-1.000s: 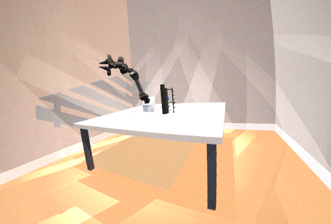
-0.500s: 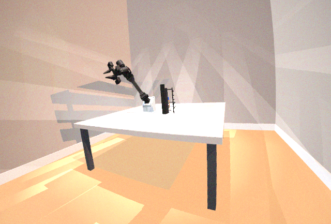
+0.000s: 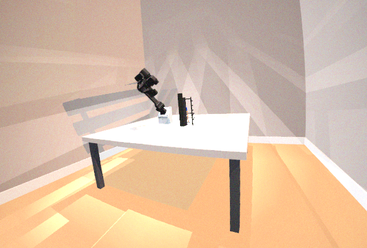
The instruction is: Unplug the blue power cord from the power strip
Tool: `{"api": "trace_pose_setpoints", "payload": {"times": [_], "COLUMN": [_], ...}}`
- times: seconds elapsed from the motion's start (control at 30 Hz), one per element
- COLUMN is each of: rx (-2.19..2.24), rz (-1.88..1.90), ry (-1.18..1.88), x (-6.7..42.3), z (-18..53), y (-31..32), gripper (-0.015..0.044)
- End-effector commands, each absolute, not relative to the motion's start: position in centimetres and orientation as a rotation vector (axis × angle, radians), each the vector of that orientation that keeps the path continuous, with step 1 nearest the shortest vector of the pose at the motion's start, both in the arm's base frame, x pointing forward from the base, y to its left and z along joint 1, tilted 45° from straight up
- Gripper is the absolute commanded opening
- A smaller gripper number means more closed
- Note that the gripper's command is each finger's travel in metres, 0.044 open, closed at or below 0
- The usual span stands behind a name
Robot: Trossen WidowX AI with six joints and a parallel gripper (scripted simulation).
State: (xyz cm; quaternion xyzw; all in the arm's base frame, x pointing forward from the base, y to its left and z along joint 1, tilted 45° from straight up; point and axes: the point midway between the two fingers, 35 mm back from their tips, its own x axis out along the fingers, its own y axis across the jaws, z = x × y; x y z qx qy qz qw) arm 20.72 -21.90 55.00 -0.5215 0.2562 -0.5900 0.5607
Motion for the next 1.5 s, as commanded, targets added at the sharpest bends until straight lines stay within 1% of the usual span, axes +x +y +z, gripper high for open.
{"api": "trace_pose_setpoints", "payload": {"times": [0.0,0.2,0.43,0.63,0.8,0.93,1.1,1.27,1.47], "rx": [-1.268,-1.311,-1.359,-1.407,-1.458,-1.512,-1.592,-1.625,-1.703], "rz": [-1.206,-0.963,-0.679,-0.431,-0.213,-0.028,0.224,0.331,0.575], "ry": [0.605,0.605,0.63,0.68,0.734,0.789,0.887,0.959,1.252], "x": [26.0,32.2,38.2,41.7,43.2,43.5,42.2,40.9,35.5], "z": [52.0,47.9,42.0,36.1,30.5,25.7,19.2,16.1,8.3], "y": [-20.6,-17.3,-12.1,-6.7,-1.6,2.5,7.4,8.8,9.6], "gripper": [0.016,0.016,0.016,0.016,0.016,0.016,0.016,0.016,0.016]}}
